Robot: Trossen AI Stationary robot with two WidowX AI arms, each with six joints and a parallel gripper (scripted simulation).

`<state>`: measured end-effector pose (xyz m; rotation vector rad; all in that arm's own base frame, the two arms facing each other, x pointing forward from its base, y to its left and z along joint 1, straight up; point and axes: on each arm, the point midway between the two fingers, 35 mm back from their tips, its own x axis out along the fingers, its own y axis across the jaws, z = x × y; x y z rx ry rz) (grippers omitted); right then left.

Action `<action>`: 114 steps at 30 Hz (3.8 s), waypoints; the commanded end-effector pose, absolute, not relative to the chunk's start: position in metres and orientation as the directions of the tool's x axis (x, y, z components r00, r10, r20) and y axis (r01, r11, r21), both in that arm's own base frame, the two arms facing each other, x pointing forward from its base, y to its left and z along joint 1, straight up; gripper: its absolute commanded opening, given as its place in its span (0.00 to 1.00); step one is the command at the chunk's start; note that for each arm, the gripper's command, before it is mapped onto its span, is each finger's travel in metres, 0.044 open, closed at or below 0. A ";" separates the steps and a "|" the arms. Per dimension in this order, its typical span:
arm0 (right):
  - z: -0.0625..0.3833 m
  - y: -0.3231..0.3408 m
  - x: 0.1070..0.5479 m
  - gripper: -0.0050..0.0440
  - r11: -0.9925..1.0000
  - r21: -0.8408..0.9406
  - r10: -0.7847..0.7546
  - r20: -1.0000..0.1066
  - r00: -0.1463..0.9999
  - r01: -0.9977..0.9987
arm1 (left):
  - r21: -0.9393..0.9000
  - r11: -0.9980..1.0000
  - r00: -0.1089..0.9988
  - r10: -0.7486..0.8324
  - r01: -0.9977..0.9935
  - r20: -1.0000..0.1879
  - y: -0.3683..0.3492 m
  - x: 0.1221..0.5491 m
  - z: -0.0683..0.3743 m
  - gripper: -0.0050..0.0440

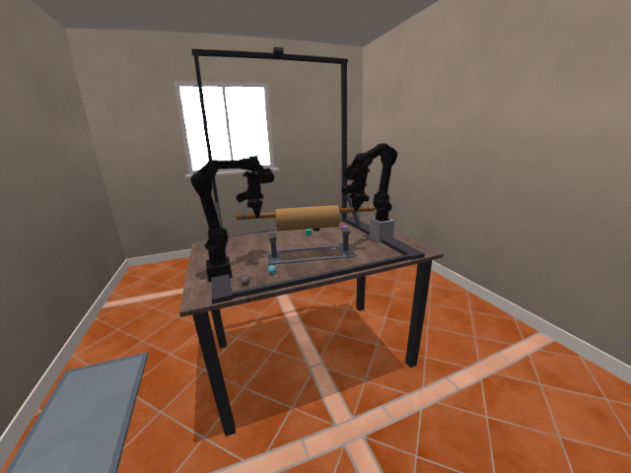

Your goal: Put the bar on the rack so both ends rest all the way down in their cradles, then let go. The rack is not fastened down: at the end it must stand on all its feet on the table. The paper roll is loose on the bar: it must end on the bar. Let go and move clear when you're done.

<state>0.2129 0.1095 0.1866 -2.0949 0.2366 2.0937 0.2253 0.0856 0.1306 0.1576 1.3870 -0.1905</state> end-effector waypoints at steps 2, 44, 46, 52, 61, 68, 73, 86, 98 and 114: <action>0.202 0.099 0.215 0.20 -0.974 -0.043 0.034 -0.998 0.045 -0.222 | 0.028 0.975 0.220 -0.022 0.220 -0.975 0.097 0.229 0.148 0.20; 0.160 0.094 0.213 0.20 -0.976 -0.026 0.020 -0.999 0.029 -0.218 | 0.035 0.975 0.216 -0.013 0.219 -0.976 0.101 0.226 0.110 0.20; 0.160 0.094 0.214 0.20 -0.975 -0.027 0.020 -0.999 0.033 -0.218 | 0.034 0.975 0.214 -0.014 0.220 -0.977 0.101 0.225 0.108 0.20; 0.155 0.095 0.214 0.20 -0.975 -0.027 0.021 -0.999 0.030 -0.219 | 0.018 0.975 0.196 -0.027 0.222 -0.980 0.100 0.225 0.099 0.20; 0.148 0.094 0.214 0.20 -0.975 -0.022 0.017 -0.999 0.027 -0.220 | 0.032 0.975 0.213 -0.016 0.222 -0.977 0.101 0.226 0.098 0.20; 0.140 0.095 0.215 0.20 -0.975 -0.019 0.016 -1.000 0.017 -0.222 | 0.028 0.975 0.207 -0.019 0.222 -0.978 0.101 0.225 0.090 0.20; 0.133 0.095 0.215 0.20 -0.975 -0.012 0.011 -1.000 0.006 -0.223 | 0.018 0.975 0.193 -0.025 0.220 -0.981 0.101 0.225 0.082 0.20; 0.117 0.095 0.215 0.20 -0.974 -0.014 0.012 -1.000 0.007 -0.227 | 0.025 0.975 0.201 -0.021 0.222 -0.979 0.101 0.225 0.067 0.20; 0.102 0.095 0.215 0.20 -0.973 -0.009 0.009 -1.000 -0.001 -0.230 | 0.018 0.975 0.191 -0.025 0.221 -0.981 0.101 0.224 0.051 0.20; 0.085 0.095 0.215 0.20 -0.974 -0.009 0.009 -1.000 -0.001 -0.228 | 0.017 0.975 0.192 -0.027 0.222 -0.981 0.101 0.224 0.034 0.20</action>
